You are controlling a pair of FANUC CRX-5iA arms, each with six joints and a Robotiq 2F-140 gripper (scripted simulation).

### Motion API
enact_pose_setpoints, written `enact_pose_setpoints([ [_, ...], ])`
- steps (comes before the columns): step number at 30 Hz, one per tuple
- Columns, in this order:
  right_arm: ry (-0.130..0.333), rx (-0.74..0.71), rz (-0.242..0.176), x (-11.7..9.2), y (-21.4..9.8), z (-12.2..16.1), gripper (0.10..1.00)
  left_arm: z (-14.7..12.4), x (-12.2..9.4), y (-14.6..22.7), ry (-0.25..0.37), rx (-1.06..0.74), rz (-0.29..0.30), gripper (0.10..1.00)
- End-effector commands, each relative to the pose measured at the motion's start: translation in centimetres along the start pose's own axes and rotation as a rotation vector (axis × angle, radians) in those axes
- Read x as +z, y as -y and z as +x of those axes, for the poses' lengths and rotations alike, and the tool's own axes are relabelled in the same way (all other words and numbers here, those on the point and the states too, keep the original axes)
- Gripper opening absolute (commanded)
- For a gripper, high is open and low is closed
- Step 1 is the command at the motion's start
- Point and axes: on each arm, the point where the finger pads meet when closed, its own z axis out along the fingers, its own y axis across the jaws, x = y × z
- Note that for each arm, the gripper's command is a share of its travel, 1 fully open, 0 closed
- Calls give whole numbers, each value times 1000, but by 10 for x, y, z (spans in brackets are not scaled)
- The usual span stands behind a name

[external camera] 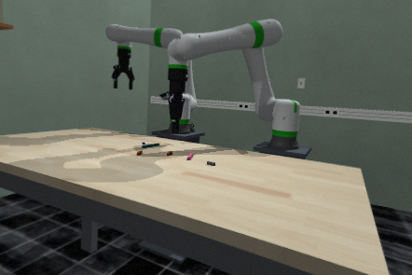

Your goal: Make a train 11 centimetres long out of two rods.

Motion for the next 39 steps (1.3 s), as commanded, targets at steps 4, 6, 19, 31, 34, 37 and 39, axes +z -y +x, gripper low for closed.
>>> enact_pose_setpoints([
  [4, -2, 0, 0, -1, 0, 0, 1000, 0, -40, 0, -1, 0, 0, 124],
  [6, -2, 0, 0, -1, 0, 0, 1000, 0, -40, 0, -1, 0, 0, 124],
  [19, -2, 0, 0, -1, 0, 0, 1000, -2, -46, 3, -1, 3, 0, 124],
  [31, -2, 0, 0, -1, 0, 0, 1000, -98, -50, 63, 0, 119, 0, 124],
  [34, -2, 0, 0, -1, 0, 0, 1000, -125, -50, 75, 0, 150, 0, 124],
  [37, -2, 0, 0, -1, 0, 0, 1000, -152, -50, 85, 0, 181, 1, 124],
  [39, -2, 0, 0, -1, 0, 0, 1000, -161, -50, 89, 0, 191, 1, 124],
])
